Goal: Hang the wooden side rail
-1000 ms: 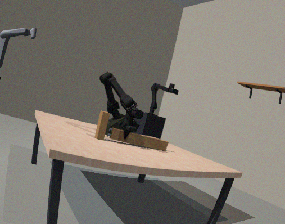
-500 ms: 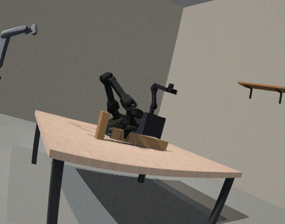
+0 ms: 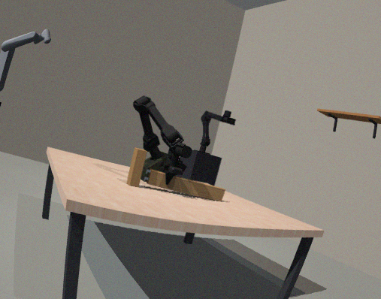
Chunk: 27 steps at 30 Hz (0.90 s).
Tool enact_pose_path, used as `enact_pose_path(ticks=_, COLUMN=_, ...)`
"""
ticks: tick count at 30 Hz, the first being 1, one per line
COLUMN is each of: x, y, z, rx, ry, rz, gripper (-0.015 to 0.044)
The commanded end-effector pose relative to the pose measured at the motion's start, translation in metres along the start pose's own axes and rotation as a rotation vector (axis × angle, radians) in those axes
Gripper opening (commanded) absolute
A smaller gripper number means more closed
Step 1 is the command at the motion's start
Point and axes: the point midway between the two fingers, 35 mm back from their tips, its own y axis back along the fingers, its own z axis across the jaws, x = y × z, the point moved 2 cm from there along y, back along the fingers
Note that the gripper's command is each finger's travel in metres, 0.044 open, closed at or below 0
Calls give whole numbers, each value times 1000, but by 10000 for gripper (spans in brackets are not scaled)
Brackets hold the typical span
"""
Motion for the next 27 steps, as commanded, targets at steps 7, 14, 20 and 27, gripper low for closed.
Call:
enact_pose_path(ticks=7, x=0, y=8, z=-5, rx=23, ry=-16, rz=-5, gripper=0)
enact_pose_path(ticks=14, x=0, y=9, z=-5, rx=23, ry=-16, rz=-6, gripper=0)
enact_pose_path(ticks=20, x=0, y=10, z=-5, rx=23, ry=-16, rz=-6, gripper=0)
enact_pose_path(ticks=27, x=0, y=11, z=-5, rx=23, ry=-16, rz=-6, gripper=0)
